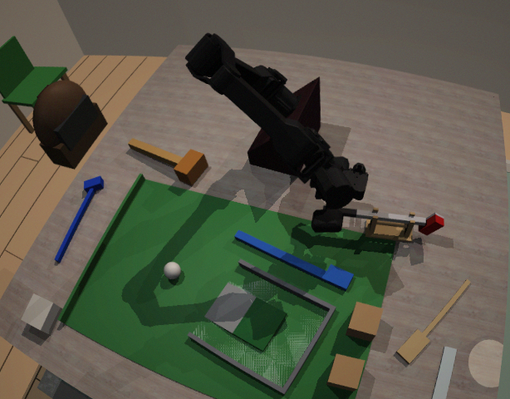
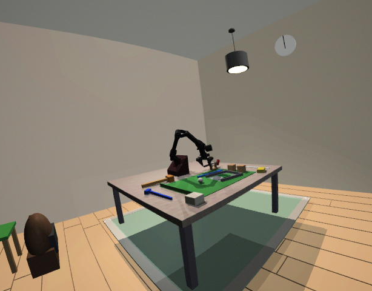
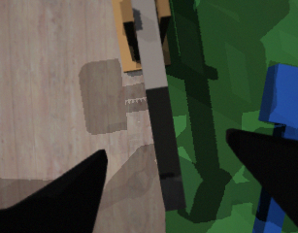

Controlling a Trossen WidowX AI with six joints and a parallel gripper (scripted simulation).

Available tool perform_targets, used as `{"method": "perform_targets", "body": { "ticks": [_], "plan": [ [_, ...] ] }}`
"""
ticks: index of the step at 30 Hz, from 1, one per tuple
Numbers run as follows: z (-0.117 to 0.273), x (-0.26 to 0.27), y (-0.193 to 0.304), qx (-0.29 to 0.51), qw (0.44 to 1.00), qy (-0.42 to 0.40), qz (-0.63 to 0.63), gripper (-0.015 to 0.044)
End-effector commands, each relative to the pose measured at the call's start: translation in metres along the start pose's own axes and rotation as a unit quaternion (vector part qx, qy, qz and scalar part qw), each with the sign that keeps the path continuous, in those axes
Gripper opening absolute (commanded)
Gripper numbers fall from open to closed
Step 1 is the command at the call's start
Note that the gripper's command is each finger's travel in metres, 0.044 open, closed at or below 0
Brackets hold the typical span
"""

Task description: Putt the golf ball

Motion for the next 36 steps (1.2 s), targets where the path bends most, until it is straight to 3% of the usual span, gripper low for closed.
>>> {"method": "perform_targets", "body": {
  "ticks": [1, 27, 36],
  "plan": [
    [-0.005, 0.002, 0.003, 0.006, 1.000, -0.001, 0.003, 0.0440],
    [-0.027, 0.001, 0.009, 0.006, 1.000, -0.001, 0.003, 0.0440],
    [-0.024, -0.001, 0.007, 0.001, 1.000, 0.000, 0.000, 0.0204]
  ]
}}
Point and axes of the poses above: the point midway between the two fingers, 35 mm back from their tips, its own z axis back along the fingers, its own x axis across the jaws, y = z × x, the point moved 2 cm from there along z, back along the fingers, and after that the axes turned 12 degrees about -z, right-handed, at the moved point
